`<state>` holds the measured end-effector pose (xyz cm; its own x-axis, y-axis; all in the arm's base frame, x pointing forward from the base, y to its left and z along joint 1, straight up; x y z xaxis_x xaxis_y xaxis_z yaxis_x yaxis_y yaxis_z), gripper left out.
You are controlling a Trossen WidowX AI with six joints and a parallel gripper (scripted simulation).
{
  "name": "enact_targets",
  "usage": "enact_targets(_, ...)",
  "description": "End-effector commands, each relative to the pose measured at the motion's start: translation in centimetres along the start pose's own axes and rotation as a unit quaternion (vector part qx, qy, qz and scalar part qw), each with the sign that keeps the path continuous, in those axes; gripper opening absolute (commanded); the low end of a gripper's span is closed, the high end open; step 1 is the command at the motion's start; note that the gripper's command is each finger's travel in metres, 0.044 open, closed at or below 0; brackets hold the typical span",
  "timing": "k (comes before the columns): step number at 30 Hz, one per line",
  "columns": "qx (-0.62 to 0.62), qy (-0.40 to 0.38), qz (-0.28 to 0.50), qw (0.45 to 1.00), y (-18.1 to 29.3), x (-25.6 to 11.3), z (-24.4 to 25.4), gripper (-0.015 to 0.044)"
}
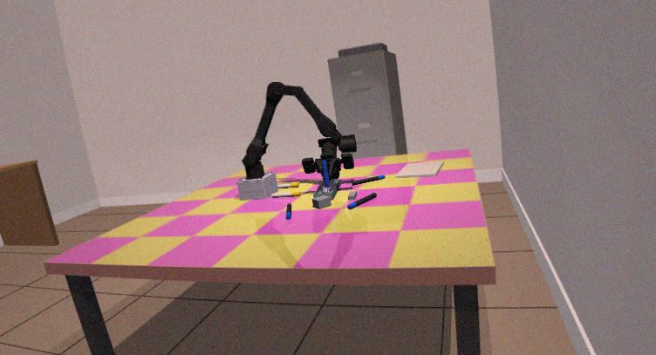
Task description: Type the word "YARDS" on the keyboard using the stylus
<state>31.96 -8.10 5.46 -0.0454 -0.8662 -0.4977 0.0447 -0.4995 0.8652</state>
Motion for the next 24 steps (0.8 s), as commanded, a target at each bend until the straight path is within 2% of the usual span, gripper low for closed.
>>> enact_targets(1,-0.001,0.000,0.000,1.000,-0.23,0.12,0.01,0.0081)
enact_targets(24,-0.001,0.000,0.000,1.000,-0.66,0.37,-0.03,0.0081)
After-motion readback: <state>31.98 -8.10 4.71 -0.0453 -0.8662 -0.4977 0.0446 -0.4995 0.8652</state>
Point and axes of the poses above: the point midway between the two fingers, 35 mm back from their tips, its own x axis out along the fingers, its own z axis across the jaws, y = z × x, the point moved 7 cm from there along -x, back along the fingers, and after that the axes turned 6 degrees about -x, right-handed, at the moved point
